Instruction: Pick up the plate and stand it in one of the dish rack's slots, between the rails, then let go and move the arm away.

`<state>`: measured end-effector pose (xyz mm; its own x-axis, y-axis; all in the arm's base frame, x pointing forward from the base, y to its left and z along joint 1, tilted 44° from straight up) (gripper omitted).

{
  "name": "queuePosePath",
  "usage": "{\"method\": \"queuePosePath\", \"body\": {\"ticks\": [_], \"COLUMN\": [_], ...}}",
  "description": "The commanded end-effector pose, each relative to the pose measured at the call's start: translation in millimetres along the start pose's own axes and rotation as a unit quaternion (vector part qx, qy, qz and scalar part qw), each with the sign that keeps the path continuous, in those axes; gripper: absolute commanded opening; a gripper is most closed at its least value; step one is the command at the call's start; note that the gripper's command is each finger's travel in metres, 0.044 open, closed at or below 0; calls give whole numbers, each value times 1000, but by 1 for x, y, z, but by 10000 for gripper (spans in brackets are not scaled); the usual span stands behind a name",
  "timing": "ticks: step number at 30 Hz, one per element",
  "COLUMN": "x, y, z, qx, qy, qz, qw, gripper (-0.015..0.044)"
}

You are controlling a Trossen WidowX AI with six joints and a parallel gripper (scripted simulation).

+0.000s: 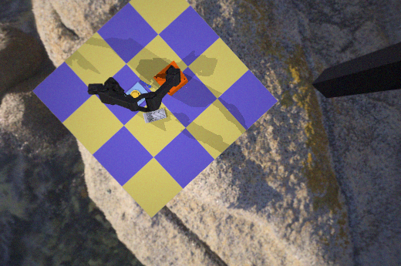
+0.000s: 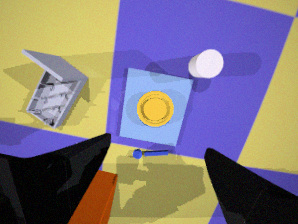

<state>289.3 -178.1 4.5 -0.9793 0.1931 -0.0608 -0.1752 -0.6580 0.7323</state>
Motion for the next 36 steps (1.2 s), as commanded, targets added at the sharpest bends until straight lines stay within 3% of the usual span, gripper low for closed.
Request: {"method": "queuePosePath", "body": {"ticks": [1,5,36], "x": [3,10,9], "y": [-51,-104,-145], "z": [-3,-4,0], "qx": [-7,-10,-10], "qy": [-7,-6,-7], "qz": [12,12,12], "qw": [1000,1000,1000], "gripper": [400,400,400]}}
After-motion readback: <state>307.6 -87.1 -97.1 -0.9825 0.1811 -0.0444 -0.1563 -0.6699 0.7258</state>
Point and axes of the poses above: the point midway between the two fingers, 35 mm back from their tips, its own y axis back along the fingers, its own z axis across the jaws, x = y × z, the point moved 5 cm from there along y, back along the fingers, and after that the axes turned 4 degrees about -y, right-handed, at the moved point
